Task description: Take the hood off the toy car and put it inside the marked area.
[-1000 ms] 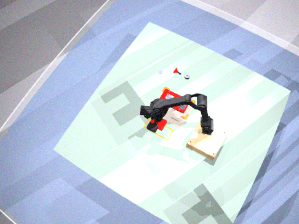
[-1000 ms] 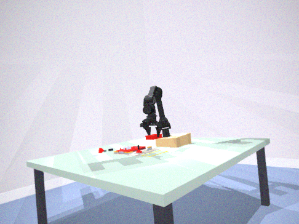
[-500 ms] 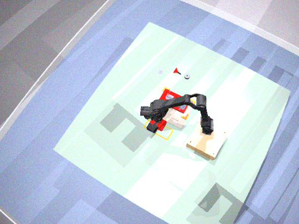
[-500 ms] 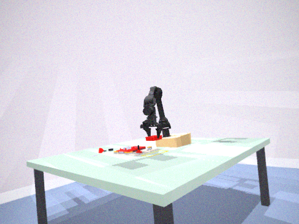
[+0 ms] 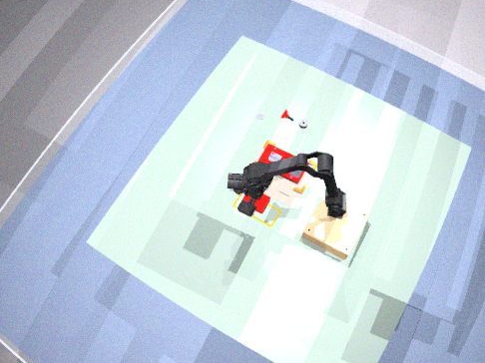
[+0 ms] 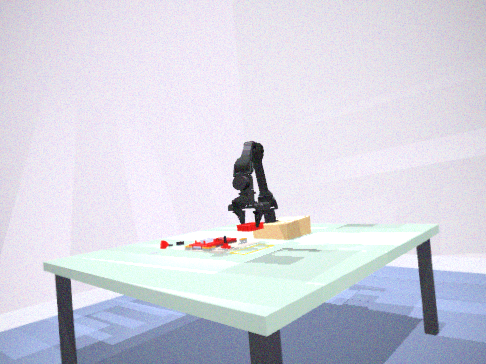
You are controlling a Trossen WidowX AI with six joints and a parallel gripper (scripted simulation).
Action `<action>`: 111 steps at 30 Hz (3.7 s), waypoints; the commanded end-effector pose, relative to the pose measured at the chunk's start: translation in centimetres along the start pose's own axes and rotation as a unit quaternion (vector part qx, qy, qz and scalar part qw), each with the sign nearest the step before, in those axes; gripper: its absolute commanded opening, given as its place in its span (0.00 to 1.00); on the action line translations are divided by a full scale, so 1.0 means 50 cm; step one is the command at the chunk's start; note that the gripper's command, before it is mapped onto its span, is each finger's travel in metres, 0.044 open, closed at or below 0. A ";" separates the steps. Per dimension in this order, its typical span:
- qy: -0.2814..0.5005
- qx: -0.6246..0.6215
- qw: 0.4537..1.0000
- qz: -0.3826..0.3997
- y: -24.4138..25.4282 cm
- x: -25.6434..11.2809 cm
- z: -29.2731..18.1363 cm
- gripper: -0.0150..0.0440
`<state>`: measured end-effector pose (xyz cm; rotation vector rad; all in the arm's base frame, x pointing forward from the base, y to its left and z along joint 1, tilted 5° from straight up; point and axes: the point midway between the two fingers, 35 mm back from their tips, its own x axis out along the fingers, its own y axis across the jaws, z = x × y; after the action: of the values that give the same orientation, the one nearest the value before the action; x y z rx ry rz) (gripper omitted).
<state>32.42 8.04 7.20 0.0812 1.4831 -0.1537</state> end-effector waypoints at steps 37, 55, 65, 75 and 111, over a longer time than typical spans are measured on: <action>0.001 0.001 1.000 -0.003 -0.003 0.055 -0.002 0.25; 0.001 0.001 1.000 -0.004 -0.003 0.078 -0.003 0.25; 0.002 0.001 1.000 -0.004 -0.004 0.091 -0.004 0.25; 0.002 0.001 1.000 -0.004 -0.004 0.104 -0.005 0.25; 0.002 0.001 1.000 -0.004 -0.005 0.138 -0.007 0.25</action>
<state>32.67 7.59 0.57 0.0860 1.4848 -0.1610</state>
